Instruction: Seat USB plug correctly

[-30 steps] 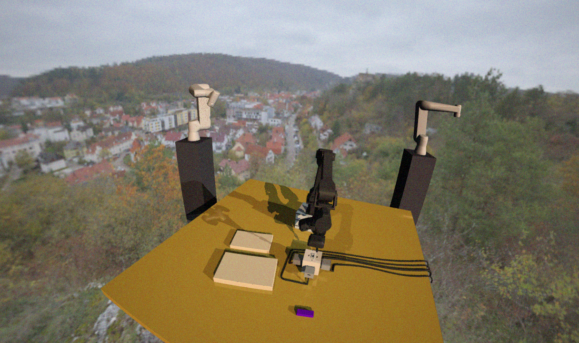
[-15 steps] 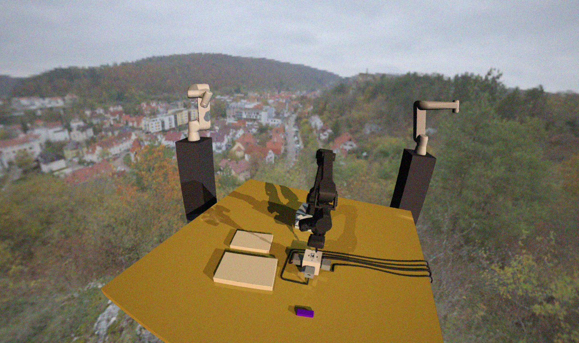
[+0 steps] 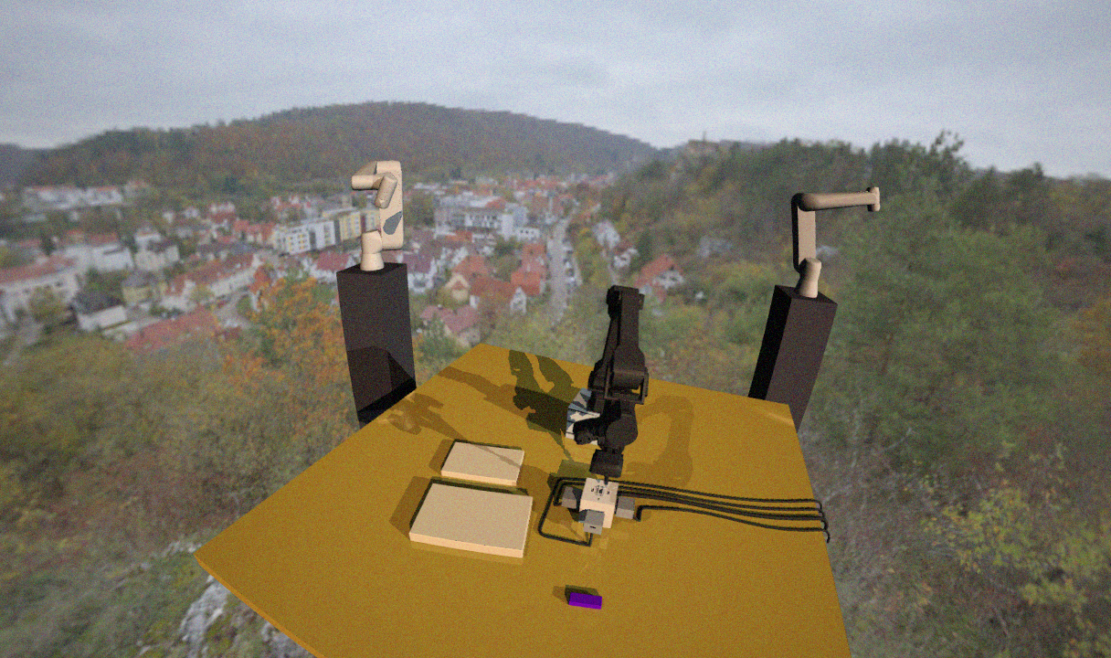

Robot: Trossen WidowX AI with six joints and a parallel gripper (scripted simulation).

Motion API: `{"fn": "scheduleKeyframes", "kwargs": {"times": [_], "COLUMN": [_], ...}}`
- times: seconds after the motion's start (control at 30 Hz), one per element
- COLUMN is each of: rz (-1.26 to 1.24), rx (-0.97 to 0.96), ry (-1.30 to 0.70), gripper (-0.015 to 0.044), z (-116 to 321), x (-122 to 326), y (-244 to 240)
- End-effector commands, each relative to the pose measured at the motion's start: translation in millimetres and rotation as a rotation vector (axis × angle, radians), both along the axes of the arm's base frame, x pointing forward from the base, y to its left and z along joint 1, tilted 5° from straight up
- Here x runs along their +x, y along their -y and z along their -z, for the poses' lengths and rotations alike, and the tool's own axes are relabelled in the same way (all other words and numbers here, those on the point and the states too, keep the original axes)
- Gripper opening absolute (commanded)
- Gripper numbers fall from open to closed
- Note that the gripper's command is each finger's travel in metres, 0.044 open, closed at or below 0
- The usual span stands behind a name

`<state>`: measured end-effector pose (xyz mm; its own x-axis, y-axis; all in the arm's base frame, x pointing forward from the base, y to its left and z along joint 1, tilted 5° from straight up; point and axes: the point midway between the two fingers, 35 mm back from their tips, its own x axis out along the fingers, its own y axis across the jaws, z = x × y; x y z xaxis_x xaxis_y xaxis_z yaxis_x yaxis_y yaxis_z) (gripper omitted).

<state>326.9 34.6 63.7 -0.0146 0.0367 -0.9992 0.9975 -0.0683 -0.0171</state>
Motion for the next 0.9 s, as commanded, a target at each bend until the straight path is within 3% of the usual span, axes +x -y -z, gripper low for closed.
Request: {"fn": "scheduleKeyframes", "kwargs": {"times": [0.0, 0.87], "rz": [0.006, 0.004], "rx": [-0.01, -0.038], "ry": [0.001, 0.0], "gripper": [0.0, 0.0], "z": [1.1, 4.2], "x": [0.4, 0.5], "y": [1.1, 2.8]}}
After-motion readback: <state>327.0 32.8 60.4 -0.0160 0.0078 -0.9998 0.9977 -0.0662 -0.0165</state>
